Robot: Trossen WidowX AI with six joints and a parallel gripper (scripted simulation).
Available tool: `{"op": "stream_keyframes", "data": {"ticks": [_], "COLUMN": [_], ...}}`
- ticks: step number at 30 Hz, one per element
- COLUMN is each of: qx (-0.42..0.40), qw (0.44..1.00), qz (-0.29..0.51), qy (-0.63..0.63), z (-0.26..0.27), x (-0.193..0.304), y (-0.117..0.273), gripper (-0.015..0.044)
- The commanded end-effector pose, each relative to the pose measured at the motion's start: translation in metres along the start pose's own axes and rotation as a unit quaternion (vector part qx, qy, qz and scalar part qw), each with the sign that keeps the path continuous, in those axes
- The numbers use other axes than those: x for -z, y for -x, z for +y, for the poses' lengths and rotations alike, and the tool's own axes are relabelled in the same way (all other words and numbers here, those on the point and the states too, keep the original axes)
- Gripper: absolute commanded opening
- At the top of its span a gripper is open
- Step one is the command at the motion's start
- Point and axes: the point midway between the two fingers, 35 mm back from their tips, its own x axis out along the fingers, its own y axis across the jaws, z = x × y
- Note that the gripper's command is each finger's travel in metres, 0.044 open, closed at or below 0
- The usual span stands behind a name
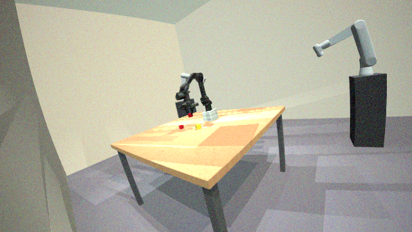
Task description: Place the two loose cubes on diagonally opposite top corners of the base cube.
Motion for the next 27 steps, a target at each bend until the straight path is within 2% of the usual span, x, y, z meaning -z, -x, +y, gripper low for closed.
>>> {"op": "stream_keyframes", "data": {"ticks": [1, 14, 27], "qx": [0.001, 0.001, 0.001], "qw": [0.999, 0.969, 0.904], "qz": [0.003, 0.003, 0.002], "qy": [-0.053, -0.245, -0.428], "z": [0.003, 0.017, 0.033], "x": [-0.004, -0.018, -0.030], "y": [-0.004, -0.011, -0.018], "gripper": [0.0105, 0.0105, 0.0105]}}
